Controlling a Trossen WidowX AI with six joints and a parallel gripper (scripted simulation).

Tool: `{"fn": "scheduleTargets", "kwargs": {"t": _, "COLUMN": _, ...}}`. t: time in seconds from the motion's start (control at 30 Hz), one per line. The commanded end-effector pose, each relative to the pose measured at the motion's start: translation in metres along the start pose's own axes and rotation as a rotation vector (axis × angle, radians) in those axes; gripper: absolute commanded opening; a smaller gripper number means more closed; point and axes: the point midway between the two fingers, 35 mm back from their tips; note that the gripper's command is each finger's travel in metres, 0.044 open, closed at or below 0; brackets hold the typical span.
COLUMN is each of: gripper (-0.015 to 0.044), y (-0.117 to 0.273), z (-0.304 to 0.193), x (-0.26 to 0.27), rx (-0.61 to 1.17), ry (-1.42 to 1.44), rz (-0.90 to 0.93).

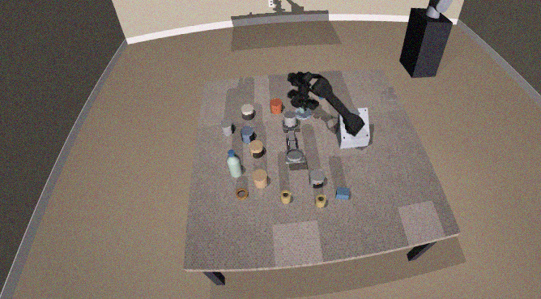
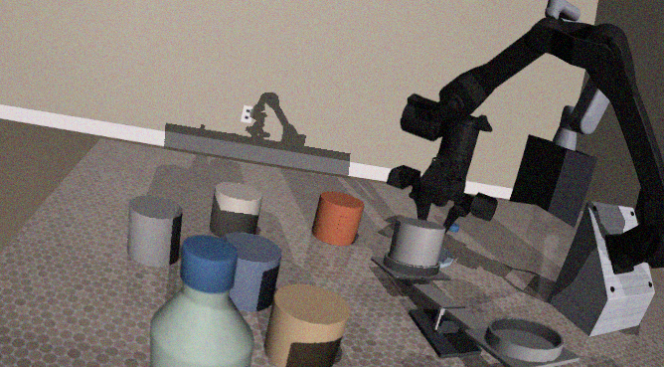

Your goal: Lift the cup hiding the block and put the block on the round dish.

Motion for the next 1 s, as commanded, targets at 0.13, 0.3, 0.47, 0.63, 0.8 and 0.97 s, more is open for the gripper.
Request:
{"fn": "scheduleTargets", "kwargs": {"t": 0.13, "gripper": 0.0000, "y": -0.015, "z": 0.000, "x": 0.003, "rx": -0.009, "ry": -0.010, "rz": 0.010}}
{"fn": "scheduleTargets", "kwargs": {"t": 0.3, "gripper": 0.0079, "y": -0.010, "z": 0.000, "x": 0.000, "rx": 0.000, "ry": 0.000, "rz": 0.001}}
{"fn": "scheduleTargets", "kwargs": {"t": 0.47, "gripper": 0.0210, "y": -0.010, "z": 0.000, "x": 0.000, "rx": 0.000, "ry": 0.000, "rz": 0.001}}
{"fn": "scheduleTargets", "kwargs": {"t": 0.63, "gripper": 0.0341, "y": -0.010, "z": 0.000, "x": 0.000, "rx": 0.000, "ry": 0.000, "rz": 0.001}}
{"fn": "scheduleTargets", "kwargs": {"t": 0.8, "gripper": 0.0440, "y": 0.019, "z": -0.001, "x": 0.000, "rx": -0.003, "ry": -0.005, "rz": 0.005}}
{"fn": "scheduleTargets", "kwargs": {"t": 0.97, "gripper": 0.0440, "y": 0.047, "z": -0.002, "x": 0.003, "rx": -0.007, "ry": -0.011, "rz": 0.009}}
Point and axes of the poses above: the point midway between the two fingers, 35 mm back from their tips, its own y axis back along the fingers, its own x axis across the jaws, z = x × y, and after that the axes turned 4 degrees about y, right-handed
